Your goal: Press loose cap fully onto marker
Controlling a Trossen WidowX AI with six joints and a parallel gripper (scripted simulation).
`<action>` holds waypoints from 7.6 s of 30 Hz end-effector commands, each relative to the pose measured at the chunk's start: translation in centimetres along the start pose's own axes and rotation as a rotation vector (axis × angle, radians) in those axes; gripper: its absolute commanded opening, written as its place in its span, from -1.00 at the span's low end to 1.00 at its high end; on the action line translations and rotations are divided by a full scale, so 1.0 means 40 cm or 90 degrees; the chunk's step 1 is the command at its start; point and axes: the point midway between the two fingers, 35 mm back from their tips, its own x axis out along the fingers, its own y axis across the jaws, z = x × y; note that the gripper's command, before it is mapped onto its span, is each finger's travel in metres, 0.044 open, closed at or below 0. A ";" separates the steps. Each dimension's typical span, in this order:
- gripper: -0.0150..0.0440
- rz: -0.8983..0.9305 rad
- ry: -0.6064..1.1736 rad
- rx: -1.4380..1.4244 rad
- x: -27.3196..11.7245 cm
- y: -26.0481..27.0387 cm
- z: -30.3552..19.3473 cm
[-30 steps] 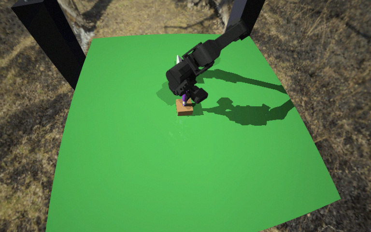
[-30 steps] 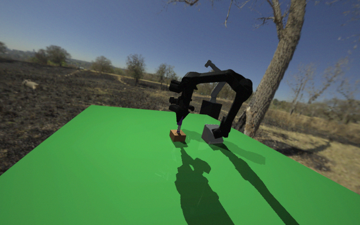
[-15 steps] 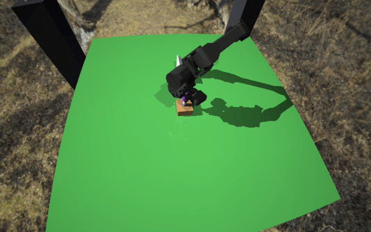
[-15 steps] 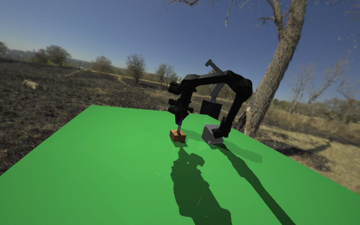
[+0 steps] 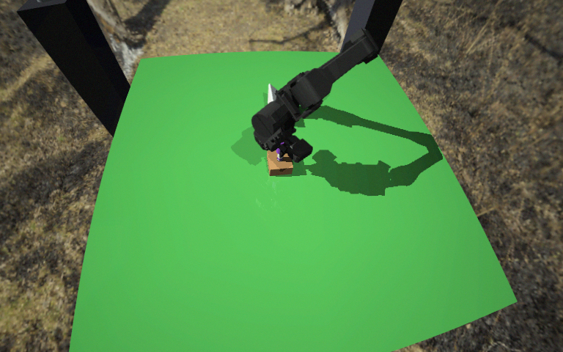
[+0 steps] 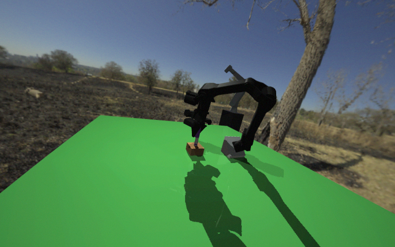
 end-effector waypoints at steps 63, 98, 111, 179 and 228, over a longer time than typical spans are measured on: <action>-0.49 -0.011 0.046 0.003 0.112 0.001 0.011; -0.49 -0.011 0.046 0.003 0.112 0.001 0.015; -0.49 -0.011 0.046 0.003 0.113 0.001 0.016; -0.49 -0.011 0.046 0.003 0.113 0.001 0.021; -0.49 -0.011 0.046 0.003 0.114 0.001 0.025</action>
